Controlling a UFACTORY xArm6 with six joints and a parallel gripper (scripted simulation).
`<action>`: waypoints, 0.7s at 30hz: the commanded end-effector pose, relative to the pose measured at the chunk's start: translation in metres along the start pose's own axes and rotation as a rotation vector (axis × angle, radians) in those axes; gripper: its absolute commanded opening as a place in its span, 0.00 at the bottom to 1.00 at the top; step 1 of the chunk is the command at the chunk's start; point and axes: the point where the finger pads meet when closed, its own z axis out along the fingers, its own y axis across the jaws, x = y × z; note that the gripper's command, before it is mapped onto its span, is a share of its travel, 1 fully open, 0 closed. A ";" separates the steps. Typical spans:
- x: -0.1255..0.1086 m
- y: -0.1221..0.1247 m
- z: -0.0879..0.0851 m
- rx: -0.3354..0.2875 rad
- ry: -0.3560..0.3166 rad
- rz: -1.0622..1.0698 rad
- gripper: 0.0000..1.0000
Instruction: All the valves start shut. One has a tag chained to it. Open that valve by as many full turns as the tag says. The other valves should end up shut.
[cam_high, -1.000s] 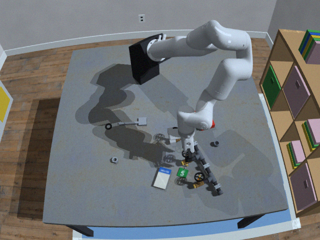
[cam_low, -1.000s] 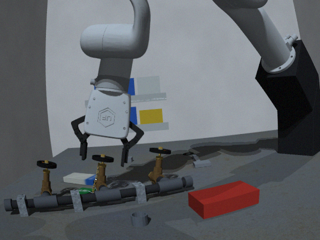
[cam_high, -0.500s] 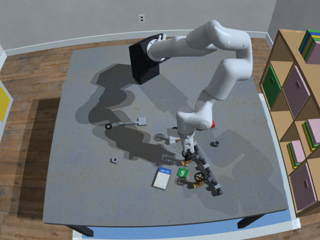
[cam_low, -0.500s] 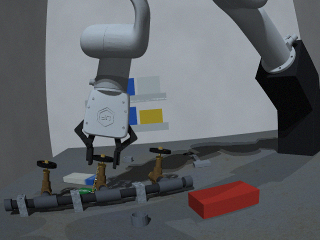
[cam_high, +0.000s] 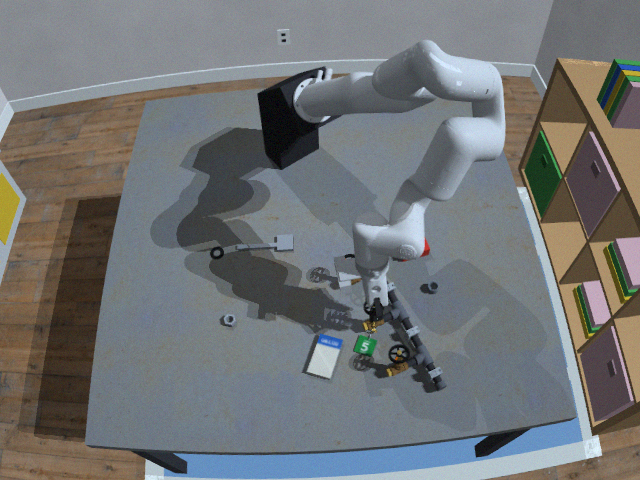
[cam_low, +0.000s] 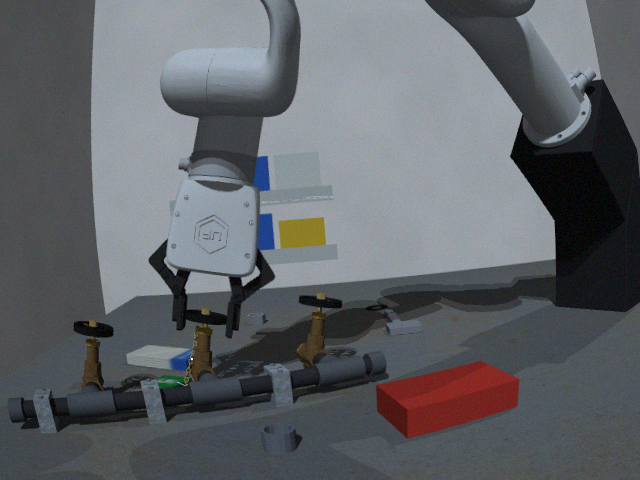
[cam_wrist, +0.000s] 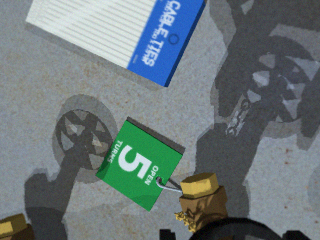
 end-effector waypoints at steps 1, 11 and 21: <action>0.000 -0.001 0.000 0.002 0.000 -0.002 0.00; 0.000 -0.001 0.000 0.002 0.000 -0.060 0.00; 0.000 -0.001 0.000 0.002 0.000 -0.298 0.00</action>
